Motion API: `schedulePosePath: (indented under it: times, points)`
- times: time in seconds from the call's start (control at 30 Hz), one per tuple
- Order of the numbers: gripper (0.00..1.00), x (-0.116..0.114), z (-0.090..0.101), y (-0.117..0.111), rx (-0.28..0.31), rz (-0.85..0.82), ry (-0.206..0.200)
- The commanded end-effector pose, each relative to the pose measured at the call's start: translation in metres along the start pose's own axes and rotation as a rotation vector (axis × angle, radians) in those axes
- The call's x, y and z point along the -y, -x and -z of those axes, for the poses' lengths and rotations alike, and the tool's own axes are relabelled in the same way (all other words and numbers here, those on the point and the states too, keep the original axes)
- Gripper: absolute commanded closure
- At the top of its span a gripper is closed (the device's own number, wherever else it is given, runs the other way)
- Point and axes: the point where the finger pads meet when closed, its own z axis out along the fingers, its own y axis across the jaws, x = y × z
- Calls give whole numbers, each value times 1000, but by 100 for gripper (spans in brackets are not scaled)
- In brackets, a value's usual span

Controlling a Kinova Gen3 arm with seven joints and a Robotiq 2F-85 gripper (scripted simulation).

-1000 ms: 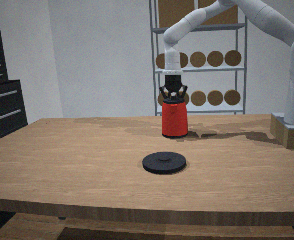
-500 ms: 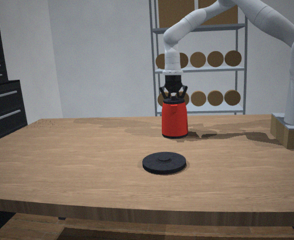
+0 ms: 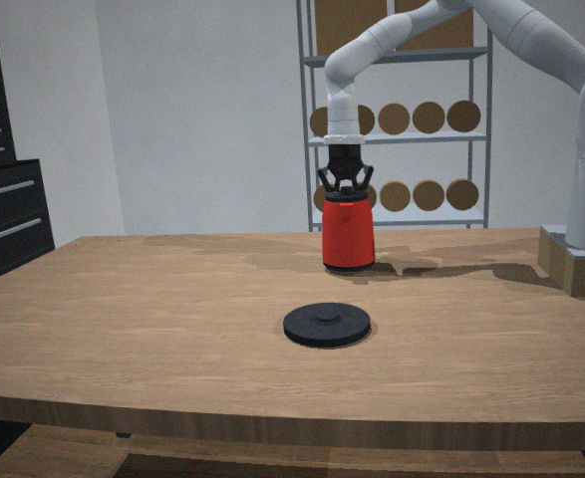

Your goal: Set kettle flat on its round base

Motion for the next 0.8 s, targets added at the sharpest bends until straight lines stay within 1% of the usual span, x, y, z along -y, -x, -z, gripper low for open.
schedulePosePath:
  times: [0.0,0.23,0.77]
  points:
    - [100,-2,8,2,4,-1,7]
    - [100,-2,20,2,4,-1,7]
    - [100,-1,35,1,4,-1,7]
